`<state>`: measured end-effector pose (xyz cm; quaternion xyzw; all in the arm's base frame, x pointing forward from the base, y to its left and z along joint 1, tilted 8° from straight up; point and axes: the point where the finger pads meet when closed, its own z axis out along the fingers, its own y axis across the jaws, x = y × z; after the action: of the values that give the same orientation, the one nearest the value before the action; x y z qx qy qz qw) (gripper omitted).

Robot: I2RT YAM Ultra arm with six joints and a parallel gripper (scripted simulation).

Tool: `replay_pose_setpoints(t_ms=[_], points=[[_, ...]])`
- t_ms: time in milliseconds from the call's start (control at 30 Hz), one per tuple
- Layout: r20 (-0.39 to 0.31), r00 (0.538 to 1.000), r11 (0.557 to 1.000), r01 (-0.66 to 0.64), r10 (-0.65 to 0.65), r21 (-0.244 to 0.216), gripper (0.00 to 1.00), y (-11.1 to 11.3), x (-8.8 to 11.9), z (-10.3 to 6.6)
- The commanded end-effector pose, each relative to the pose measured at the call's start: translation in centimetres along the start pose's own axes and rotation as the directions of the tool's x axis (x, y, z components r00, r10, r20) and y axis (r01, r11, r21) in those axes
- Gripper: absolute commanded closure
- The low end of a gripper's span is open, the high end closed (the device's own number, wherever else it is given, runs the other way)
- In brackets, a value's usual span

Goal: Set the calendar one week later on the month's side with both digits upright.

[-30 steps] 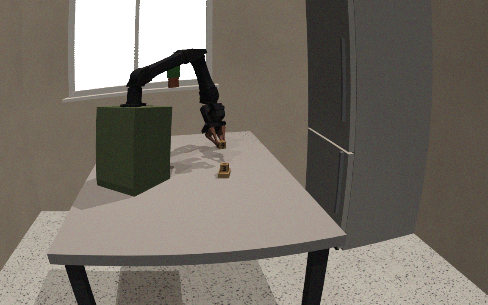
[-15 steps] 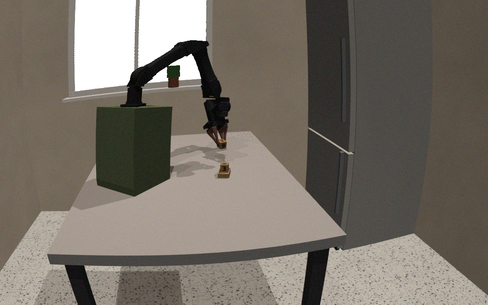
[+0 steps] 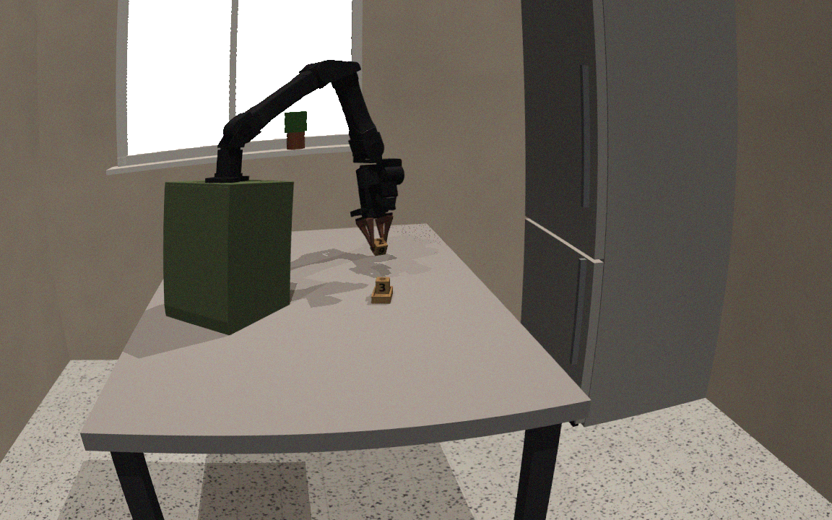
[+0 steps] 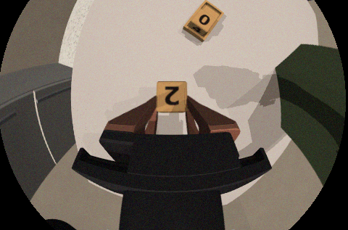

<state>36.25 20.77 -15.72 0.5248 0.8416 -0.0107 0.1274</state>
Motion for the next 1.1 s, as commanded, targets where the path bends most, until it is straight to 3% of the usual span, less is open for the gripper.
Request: replay_pose_setpoints(t_ms=[0, 133, 400, 667, 933, 1067], points=[[-0.047, 0.999, 0.999, 0.023, -0.024, -0.025, 0.73, 0.70, 1.08, -0.59], [-0.078, 0.997, 1.000, 0.023, -0.024, -0.021, 0.73, 0.67, 1.05, -0.52], [-0.288, 0.957, 0.999, 0.023, -0.029, -0.023, 0.73, 0.70, 0.84, -0.51], [-0.316, 0.948, 0.999, 0.024, -0.030, -0.023, 0.73, 0.70, 0.81, -0.50], [-0.511, 0.859, 0.999, 0.025, -0.032, -0.022, 0.73, 0.68, 0.63, -0.39], [-0.538, 0.843, 0.999, 0.023, -0.033, -0.025, 0.73, 0.71, 0.57, -0.44]])
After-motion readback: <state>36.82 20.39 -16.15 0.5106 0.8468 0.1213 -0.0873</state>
